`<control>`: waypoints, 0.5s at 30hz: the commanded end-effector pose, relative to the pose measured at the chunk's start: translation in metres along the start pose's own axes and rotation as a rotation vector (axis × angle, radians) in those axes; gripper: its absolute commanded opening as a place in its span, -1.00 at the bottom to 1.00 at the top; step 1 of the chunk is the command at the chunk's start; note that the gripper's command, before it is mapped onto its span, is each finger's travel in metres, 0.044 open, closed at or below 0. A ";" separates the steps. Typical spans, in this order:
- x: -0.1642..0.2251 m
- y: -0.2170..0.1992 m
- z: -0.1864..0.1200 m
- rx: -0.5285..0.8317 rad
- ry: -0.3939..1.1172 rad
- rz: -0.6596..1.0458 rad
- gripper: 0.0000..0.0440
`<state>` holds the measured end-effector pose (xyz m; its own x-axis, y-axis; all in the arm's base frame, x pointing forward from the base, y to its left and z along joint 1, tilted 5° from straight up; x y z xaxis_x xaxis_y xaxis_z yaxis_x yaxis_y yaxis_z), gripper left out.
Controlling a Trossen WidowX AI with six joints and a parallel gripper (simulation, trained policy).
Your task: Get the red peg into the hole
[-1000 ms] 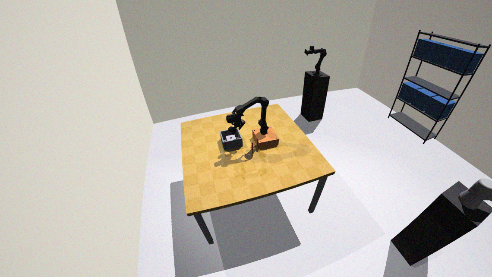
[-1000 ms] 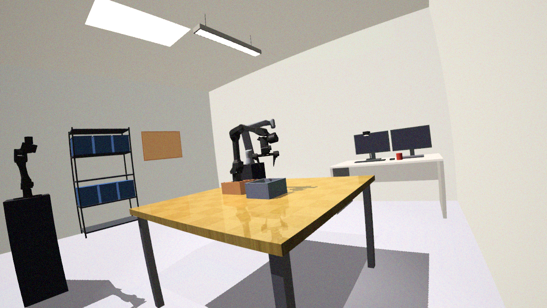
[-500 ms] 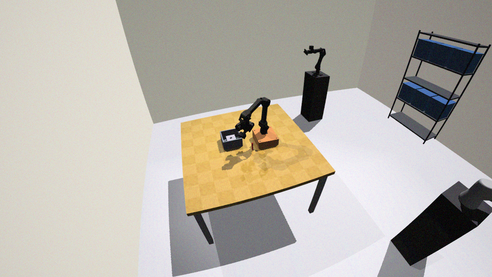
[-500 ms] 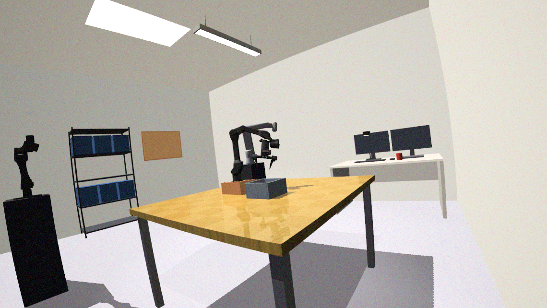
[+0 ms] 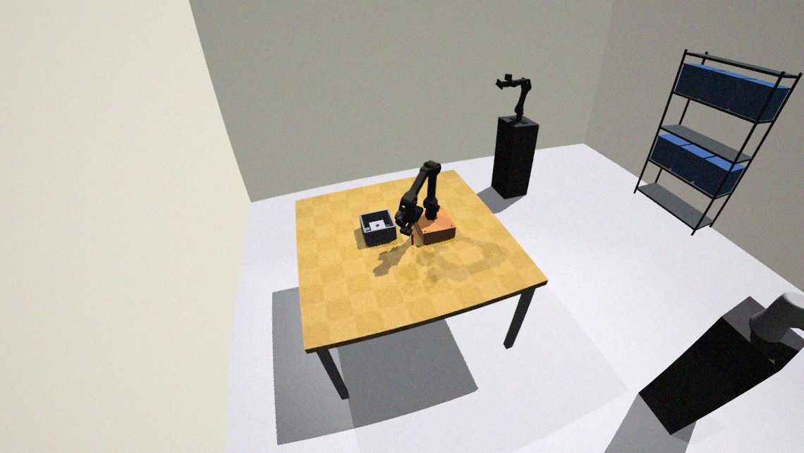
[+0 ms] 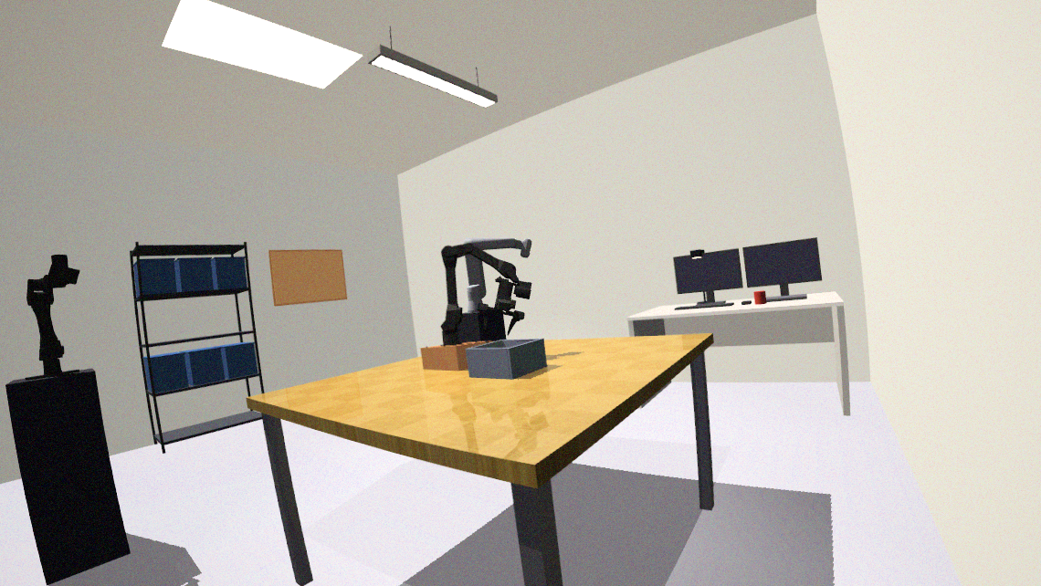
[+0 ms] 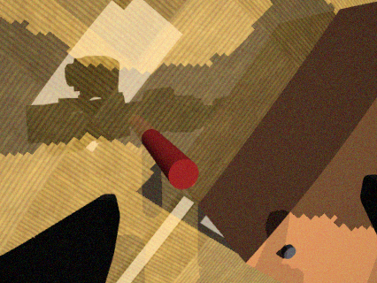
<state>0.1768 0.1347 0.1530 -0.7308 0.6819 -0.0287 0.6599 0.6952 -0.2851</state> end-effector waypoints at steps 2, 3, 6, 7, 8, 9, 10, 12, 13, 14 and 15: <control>0.009 0.005 0.021 0.007 -0.009 -0.019 1.00; 0.010 0.006 0.025 0.004 -0.014 -0.024 1.00; 0.012 0.010 0.038 -0.009 -0.028 -0.038 1.00; 0.012 0.011 0.042 -0.014 -0.033 -0.042 1.00; 0.013 0.012 0.046 -0.019 -0.037 -0.047 1.00; 0.013 0.014 0.051 -0.025 -0.042 -0.051 1.00; 0.013 0.015 0.055 -0.031 -0.046 -0.055 1.00; 0.014 0.017 0.063 -0.044 -0.054 -0.062 1.00; 0.014 0.018 0.067 -0.050 -0.058 -0.066 1.00; 0.014 0.019 0.071 -0.057 -0.062 -0.070 1.00; 0.014 0.020 0.074 -0.062 -0.065 -0.074 1.00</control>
<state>0.1682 0.1429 0.0888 -0.7734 0.6310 -0.0604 0.6250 0.7433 -0.2383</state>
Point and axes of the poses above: the point midway between the two fingers, 35 mm back from their tips, its own z axis out along the fingers, its own y axis across the jaws, x = y × z, the point moved 9 cm from there along -z, back along the fingers, and after that the axes turned 1 degree about -z, right-handed, at the moved point
